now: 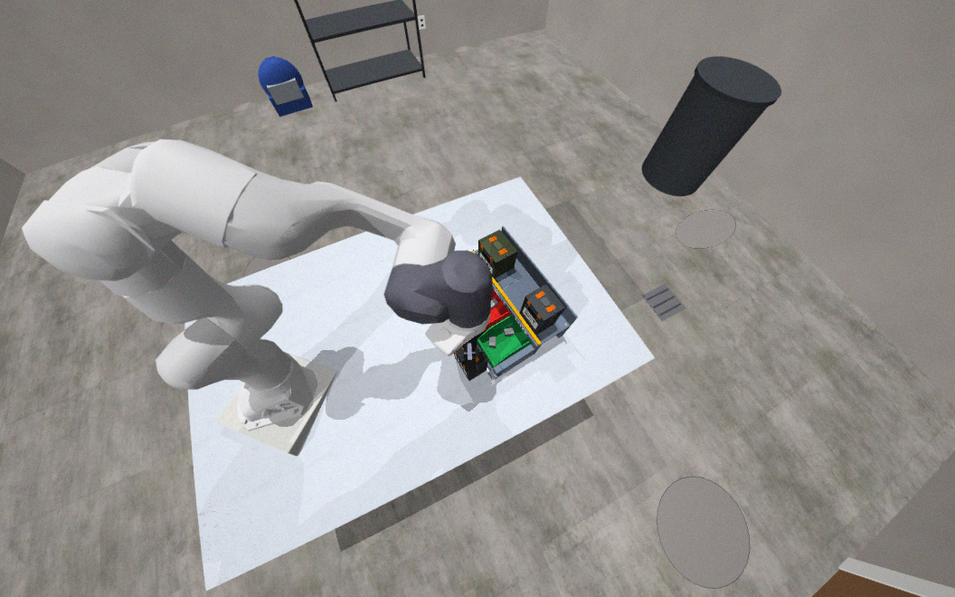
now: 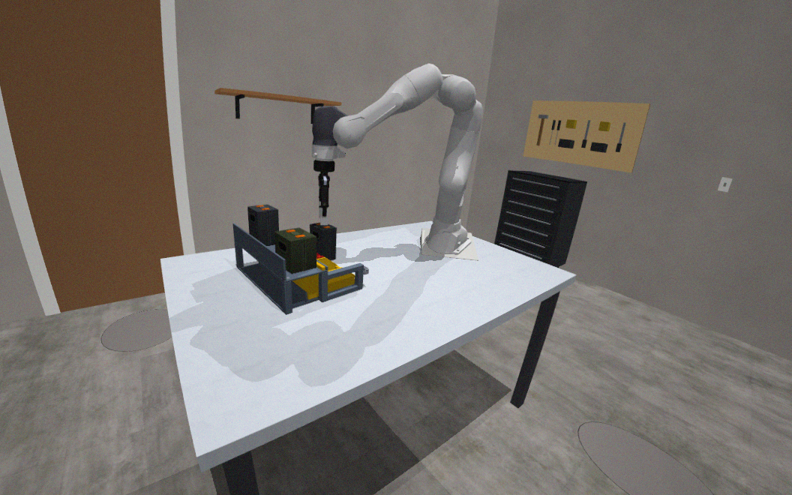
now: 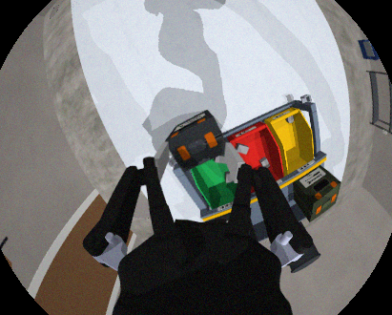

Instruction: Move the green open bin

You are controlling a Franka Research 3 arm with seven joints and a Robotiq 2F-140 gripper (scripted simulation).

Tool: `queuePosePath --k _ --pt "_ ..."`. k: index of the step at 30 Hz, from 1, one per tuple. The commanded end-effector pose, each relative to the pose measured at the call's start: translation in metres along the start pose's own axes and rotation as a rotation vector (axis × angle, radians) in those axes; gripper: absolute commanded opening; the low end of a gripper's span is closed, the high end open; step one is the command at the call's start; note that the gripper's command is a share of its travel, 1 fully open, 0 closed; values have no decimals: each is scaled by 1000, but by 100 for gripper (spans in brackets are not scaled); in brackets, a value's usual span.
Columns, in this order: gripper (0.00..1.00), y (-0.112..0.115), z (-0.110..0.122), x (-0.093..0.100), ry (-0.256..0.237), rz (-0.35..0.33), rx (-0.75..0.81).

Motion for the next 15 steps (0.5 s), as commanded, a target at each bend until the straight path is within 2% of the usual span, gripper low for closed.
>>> queuePosePath --k 1,4,8,15 --pt "57 0 0 0 9 -2 81" --pt "57 0 0 0 3 0 72" --pt "57 0 0 0 11 -2 279" --pt "57 0 0 0 11 -2 279"
Point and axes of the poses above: the point where the finger pads meet when closed, its own x axis back along the fingers, its own z axis across the jaws, y = z × x, the point moved 5 cm from there along x, back along the fingers, and after that the axes turned 15 degrees about -x, right-handed, at the moved point
